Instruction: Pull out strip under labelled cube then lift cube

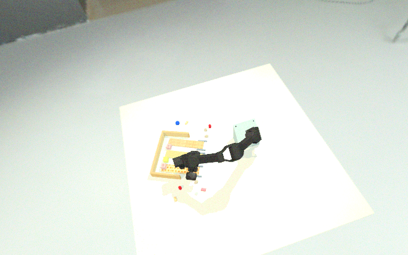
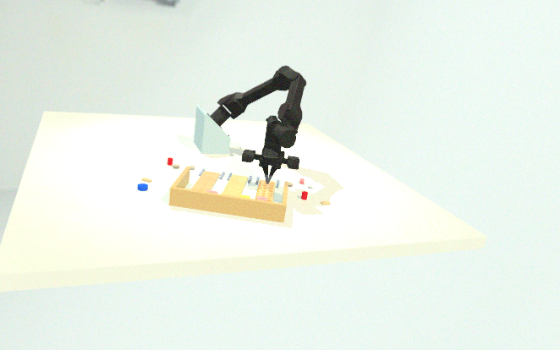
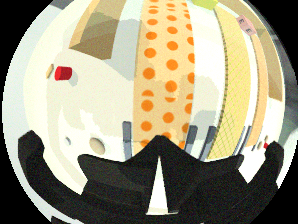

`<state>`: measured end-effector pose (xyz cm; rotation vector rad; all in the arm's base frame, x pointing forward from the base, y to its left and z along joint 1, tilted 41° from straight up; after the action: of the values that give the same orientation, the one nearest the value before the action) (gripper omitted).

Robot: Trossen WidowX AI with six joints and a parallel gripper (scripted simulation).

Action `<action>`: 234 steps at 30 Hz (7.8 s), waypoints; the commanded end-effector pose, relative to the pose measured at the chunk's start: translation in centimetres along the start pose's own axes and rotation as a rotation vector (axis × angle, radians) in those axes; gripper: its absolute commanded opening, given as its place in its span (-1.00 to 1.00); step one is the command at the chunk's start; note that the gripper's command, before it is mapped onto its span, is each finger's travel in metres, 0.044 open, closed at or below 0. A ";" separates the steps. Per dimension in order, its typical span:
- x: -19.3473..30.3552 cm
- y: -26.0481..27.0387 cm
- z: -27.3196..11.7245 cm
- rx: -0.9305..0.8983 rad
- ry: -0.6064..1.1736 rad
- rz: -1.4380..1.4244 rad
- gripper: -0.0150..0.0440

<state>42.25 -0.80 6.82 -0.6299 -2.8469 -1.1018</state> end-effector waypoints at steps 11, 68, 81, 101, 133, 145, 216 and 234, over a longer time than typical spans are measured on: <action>1.9 0.3 0.2 0.001 0.001 0.001 -0.49; 10.7 1.6 0.5 0.000 0.004 0.004 -0.49; 12.6 1.9 0.5 0.000 0.005 0.005 -0.49; 15.6 2.3 0.5 0.000 0.006 0.005 -0.49; 14.2 2.4 -4.2 0.001 0.005 -0.073 0.13; 9.1 1.3 -4.5 0.002 0.003 -0.076 1.00; -3.0 -0.5 -0.8 0.007 0.000 -0.085 0.00; -0.4 -1.8 -3.1 0.007 0.000 -0.081 -0.49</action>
<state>42.47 -3.64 7.41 -0.5160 -2.8946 -1.1002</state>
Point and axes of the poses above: the point midway between the two fingers, 35 mm back from their tips, its own z axis out along the fingers, its own y axis across the jaws, x = y × z, the point moved 7 cm from there along -z, back along the fingers, and after that the axes turned 8 degrees about -z, right-handed, at the moved point
